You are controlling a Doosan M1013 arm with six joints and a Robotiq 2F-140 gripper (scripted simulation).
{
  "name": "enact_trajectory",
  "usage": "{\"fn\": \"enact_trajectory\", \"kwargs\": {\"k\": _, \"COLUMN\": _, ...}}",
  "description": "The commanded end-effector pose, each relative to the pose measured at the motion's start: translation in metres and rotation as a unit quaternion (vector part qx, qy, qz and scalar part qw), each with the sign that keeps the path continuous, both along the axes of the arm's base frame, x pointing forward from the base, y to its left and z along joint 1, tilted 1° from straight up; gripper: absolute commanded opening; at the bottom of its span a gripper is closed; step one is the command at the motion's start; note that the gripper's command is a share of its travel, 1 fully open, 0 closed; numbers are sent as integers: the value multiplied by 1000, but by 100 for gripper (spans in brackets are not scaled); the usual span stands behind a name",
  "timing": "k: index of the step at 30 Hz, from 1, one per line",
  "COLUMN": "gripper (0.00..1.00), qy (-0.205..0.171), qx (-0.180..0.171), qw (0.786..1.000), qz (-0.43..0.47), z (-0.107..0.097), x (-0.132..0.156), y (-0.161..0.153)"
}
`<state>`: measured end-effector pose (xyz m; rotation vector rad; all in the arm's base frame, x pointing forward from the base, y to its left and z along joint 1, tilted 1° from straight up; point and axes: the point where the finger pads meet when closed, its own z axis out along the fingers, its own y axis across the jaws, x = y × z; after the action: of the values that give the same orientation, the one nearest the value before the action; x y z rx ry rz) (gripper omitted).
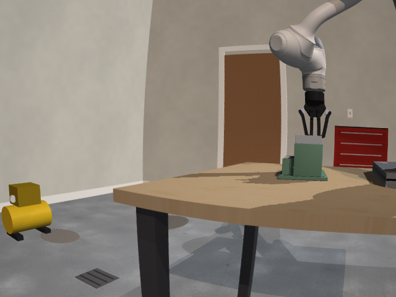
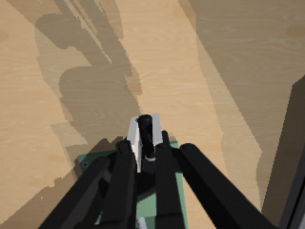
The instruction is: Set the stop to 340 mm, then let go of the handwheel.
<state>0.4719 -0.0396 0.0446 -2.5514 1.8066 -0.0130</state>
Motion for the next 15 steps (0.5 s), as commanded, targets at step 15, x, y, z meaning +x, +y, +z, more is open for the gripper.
{"fn": "enact_trajectory", "kwargs": {"k": 15, "gripper": 4, "qy": -1, "qx": 1, "qw": 1000, "qz": 0, "z": -6, "x": 2, "y": 2}}
